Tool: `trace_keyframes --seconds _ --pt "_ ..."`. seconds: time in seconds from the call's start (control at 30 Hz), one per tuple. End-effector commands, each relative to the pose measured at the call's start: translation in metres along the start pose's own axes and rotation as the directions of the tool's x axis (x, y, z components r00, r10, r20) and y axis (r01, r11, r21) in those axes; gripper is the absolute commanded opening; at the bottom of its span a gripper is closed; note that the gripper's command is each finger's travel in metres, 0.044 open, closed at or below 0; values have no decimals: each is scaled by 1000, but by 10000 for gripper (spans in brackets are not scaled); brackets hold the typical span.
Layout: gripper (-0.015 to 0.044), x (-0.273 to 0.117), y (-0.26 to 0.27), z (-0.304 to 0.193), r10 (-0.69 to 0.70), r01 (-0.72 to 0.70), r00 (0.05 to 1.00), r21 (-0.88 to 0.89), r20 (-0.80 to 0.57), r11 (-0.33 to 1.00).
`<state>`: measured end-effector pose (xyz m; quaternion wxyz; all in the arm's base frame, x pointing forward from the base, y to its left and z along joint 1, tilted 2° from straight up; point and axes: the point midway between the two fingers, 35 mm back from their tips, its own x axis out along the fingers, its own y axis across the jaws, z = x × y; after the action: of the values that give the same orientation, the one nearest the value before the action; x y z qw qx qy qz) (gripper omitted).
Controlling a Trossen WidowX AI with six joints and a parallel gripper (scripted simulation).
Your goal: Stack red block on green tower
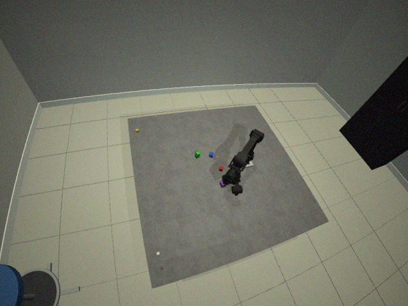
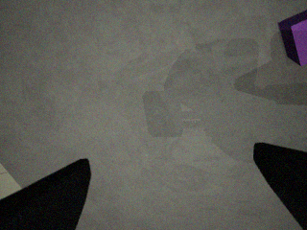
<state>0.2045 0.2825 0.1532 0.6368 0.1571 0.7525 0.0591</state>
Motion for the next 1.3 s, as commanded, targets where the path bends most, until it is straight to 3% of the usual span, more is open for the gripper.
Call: trace_keyframes --seconds 0.0,0.57,0.87,1.27 --pt "440 -7 -39 19 -43 40 997 47 61 998" --pt "440 -26 -215 42 -293 218 933 316 211 923" --pt "440 -29 -225 43 -304 226 929 326 213 918" --pt "440 11 -237 51 -304 226 929 326 212 918"
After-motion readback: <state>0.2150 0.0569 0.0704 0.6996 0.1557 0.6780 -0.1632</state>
